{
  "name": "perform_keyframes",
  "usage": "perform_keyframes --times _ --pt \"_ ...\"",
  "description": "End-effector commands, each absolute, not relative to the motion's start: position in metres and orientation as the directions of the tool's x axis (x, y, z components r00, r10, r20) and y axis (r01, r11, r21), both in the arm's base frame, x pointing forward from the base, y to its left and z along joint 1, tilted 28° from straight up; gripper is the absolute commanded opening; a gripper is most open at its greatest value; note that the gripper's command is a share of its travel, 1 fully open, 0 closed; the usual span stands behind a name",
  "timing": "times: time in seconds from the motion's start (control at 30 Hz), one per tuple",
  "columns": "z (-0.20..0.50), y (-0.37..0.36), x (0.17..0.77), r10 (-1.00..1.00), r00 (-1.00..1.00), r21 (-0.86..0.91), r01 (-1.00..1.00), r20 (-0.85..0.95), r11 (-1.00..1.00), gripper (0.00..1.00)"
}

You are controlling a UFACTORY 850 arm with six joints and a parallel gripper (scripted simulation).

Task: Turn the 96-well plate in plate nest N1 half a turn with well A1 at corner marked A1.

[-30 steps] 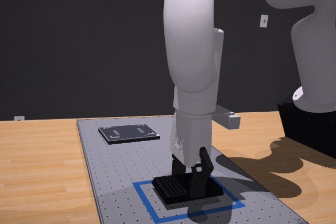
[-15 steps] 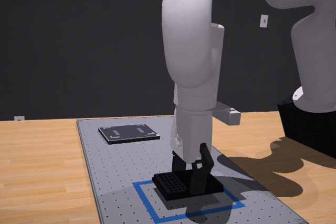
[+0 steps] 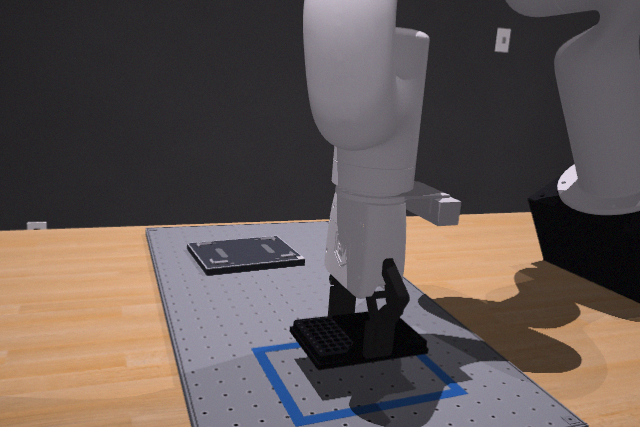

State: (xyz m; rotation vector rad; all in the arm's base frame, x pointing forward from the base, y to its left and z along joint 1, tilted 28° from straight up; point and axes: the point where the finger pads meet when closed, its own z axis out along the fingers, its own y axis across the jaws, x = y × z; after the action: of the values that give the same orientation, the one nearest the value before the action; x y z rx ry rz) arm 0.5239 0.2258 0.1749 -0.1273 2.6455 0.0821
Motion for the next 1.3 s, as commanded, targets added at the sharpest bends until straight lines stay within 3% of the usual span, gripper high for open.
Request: perform_keyframes --times 0.0,1.27 --pt "0.181 0.226 0.521 -0.076 -0.878 0.033 -0.104 -0.472 0.994 0.0" --pt "0.216 0.222 0.503 -0.076 -0.878 0.033 -0.104 -0.472 0.994 0.0"
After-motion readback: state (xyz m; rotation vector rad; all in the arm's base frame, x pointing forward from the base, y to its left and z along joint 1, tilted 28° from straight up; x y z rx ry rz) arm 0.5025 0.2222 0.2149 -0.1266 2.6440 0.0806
